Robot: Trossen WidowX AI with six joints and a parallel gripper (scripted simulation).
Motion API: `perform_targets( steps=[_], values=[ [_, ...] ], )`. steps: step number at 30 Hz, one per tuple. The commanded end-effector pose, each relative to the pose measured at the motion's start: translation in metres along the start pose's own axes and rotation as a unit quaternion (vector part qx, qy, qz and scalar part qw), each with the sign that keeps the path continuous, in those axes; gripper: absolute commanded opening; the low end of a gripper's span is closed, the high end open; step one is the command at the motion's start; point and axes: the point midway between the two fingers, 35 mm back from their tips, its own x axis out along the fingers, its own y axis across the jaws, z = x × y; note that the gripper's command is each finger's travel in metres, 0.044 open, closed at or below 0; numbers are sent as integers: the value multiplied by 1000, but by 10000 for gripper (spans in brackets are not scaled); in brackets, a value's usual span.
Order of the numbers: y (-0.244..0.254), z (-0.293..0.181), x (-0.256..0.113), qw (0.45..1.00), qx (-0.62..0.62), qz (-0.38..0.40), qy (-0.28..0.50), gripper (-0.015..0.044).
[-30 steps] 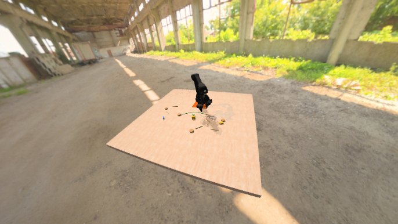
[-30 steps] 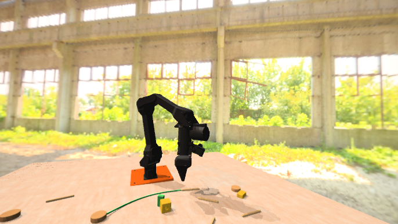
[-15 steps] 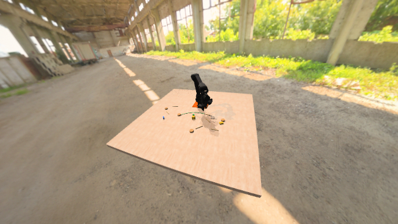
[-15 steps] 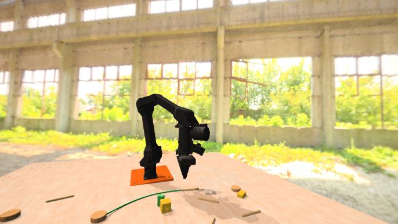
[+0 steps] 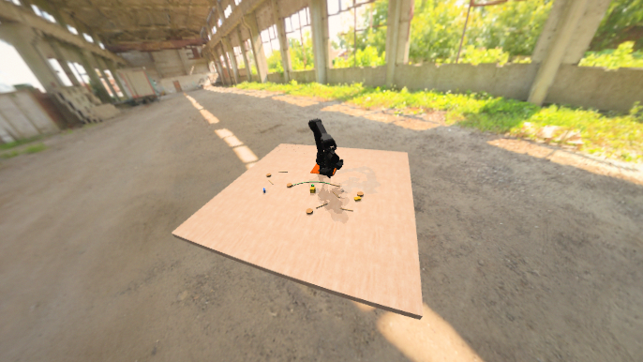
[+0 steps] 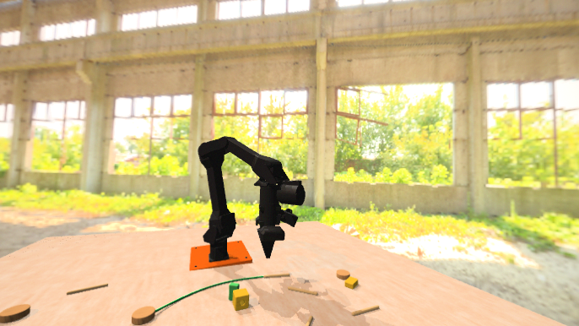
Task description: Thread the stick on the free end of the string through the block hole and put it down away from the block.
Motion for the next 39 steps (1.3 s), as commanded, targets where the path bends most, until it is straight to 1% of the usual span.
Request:
perform_targets(
  steps=[1,34,39],
  values=[
    [-1,0,3,1000,-3,-1,1,124],
    [0,0,57,1000,-3,-1,1,124],
    [0,0,60,1000,-3,-1,1,124]
  ],
)
